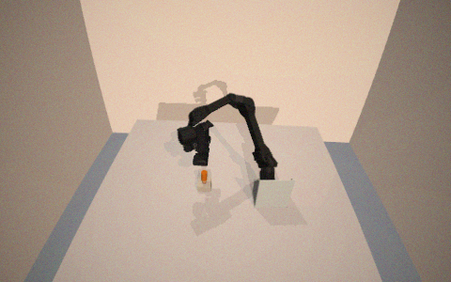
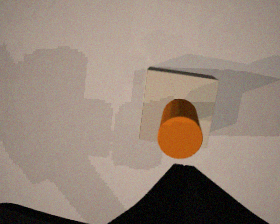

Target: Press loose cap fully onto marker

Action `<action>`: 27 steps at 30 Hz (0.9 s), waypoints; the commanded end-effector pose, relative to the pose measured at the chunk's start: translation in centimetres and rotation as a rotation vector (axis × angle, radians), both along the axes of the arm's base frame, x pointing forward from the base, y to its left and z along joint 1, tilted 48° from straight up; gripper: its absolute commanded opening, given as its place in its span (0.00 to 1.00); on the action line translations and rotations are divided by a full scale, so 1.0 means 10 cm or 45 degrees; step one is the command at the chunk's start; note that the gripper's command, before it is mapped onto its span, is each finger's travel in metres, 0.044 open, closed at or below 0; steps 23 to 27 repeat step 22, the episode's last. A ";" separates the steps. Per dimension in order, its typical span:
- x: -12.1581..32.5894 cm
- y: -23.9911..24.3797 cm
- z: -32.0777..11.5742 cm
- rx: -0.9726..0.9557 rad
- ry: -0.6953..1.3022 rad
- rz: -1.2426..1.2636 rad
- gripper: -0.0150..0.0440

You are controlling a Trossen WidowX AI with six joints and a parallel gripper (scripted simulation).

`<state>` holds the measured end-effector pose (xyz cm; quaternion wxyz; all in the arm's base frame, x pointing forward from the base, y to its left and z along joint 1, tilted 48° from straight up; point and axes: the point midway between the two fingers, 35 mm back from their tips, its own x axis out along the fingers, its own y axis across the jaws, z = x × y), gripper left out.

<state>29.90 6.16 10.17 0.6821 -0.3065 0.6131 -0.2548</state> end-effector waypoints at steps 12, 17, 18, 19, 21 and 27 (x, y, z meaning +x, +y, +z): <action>-0.07 0.23 0.21 -0.001 0.007 -0.005 0.61; -0.07 0.23 0.21 -0.001 0.007 -0.005 0.83; -0.07 0.23 0.21 -0.001 0.007 -0.005 0.88; -0.07 0.23 0.21 -0.001 0.007 -0.005 0.92; -0.07 0.23 0.21 -0.001 0.007 -0.005 1.00; -0.07 0.23 0.21 -0.001 0.007 -0.005 1.00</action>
